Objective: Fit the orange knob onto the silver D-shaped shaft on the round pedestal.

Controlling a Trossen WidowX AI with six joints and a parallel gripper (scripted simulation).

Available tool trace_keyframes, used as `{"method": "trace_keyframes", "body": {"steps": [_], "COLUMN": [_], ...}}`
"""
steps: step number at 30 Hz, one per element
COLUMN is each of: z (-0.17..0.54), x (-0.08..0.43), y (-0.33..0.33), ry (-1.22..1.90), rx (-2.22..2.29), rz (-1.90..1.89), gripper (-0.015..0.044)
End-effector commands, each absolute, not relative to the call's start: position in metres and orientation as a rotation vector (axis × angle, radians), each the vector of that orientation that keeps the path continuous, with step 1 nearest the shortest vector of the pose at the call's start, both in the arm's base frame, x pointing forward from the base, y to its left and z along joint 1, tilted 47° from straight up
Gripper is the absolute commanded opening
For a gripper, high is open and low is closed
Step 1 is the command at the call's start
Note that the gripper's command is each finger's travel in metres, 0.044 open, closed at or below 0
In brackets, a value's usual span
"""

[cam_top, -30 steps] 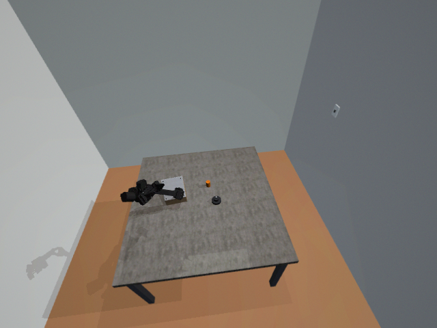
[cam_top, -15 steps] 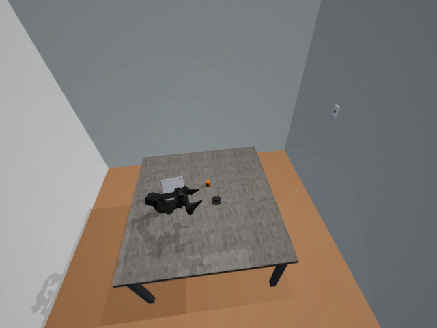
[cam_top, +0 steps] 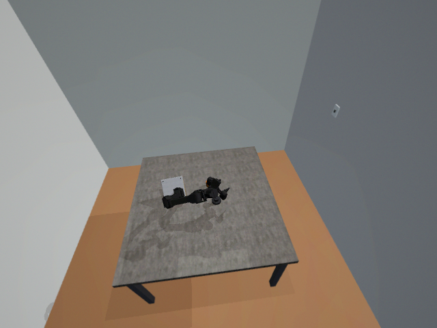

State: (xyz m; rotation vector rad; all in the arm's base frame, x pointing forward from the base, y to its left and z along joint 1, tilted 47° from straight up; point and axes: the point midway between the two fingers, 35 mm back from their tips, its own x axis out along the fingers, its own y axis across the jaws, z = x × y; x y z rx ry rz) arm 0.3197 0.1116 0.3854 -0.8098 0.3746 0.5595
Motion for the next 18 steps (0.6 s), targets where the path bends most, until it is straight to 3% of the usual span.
{"method": "trace_keyframes", "body": {"steps": [1, 5, 18], "z": [0.333, 0.269, 0.158], "x": [0.338, 0.349, 0.338], "y": [0.132, 0.155, 0.185], "ry": [0.537, 0.722, 1.023], "rx": [-0.829, -0.877, -1.083], "rz": [0.605, 0.649, 0.759], "gripper": [0.0440, 0.0440, 0.0440]}}
